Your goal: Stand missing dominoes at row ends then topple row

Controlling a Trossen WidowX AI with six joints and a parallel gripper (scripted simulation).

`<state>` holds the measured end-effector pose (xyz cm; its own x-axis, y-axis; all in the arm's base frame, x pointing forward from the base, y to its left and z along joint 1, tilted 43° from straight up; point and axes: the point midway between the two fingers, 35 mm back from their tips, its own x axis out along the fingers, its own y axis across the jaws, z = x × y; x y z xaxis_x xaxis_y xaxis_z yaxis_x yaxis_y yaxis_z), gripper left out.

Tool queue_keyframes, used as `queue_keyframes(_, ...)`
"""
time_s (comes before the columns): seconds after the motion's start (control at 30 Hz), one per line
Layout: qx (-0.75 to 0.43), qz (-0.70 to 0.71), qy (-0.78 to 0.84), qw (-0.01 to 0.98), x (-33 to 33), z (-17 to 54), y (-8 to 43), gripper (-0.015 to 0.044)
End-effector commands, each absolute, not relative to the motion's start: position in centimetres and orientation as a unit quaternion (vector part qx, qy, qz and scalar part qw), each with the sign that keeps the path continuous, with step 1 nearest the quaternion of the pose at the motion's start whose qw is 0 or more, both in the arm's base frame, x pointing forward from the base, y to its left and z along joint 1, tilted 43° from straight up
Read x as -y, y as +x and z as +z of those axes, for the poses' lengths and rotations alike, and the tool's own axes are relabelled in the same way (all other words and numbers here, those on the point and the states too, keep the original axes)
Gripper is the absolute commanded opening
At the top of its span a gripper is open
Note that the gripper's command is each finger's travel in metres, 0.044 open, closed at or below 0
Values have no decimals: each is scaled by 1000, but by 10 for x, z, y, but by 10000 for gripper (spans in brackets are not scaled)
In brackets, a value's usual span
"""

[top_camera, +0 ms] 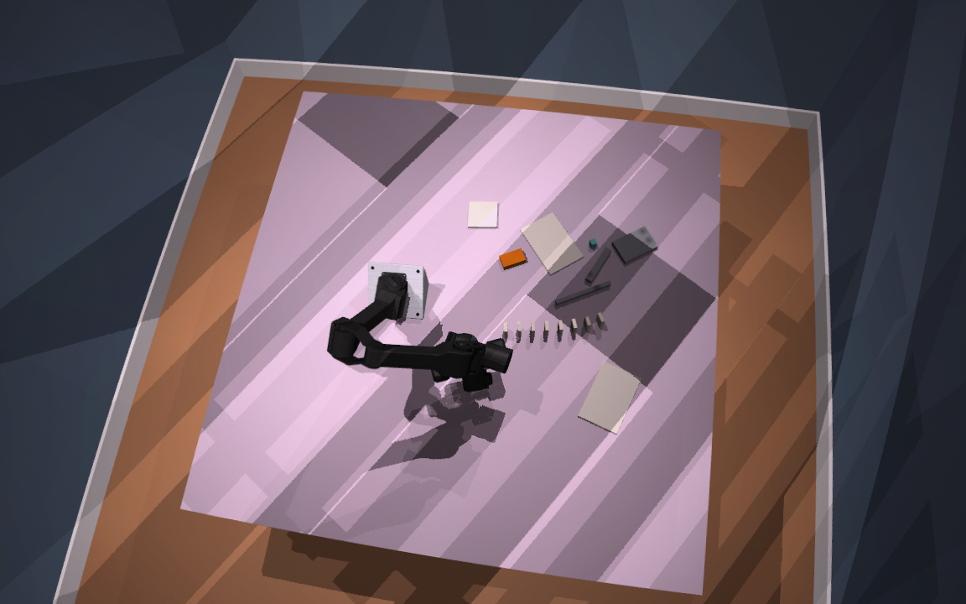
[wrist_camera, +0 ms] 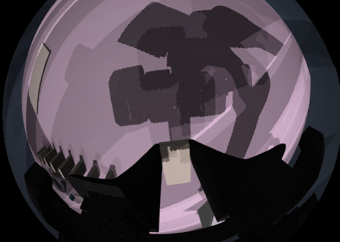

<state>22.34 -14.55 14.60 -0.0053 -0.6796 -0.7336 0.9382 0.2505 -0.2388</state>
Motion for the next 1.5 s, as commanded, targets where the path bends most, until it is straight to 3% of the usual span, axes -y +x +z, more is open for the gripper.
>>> queue_keyframes(0.0,-385,-589,166,691,103,193,222,107)
queue_keyframes(0.33,-400,-579,149,694,98,201,221,107)
queue_keyframes(0.6,-558,-429,-69,707,119,221,218,107)
queue_keyframes(0.9,-665,-227,-296,646,141,243,210,107)
queue_keyframes(1.47,-667,-223,-300,644,141,243,210,107)
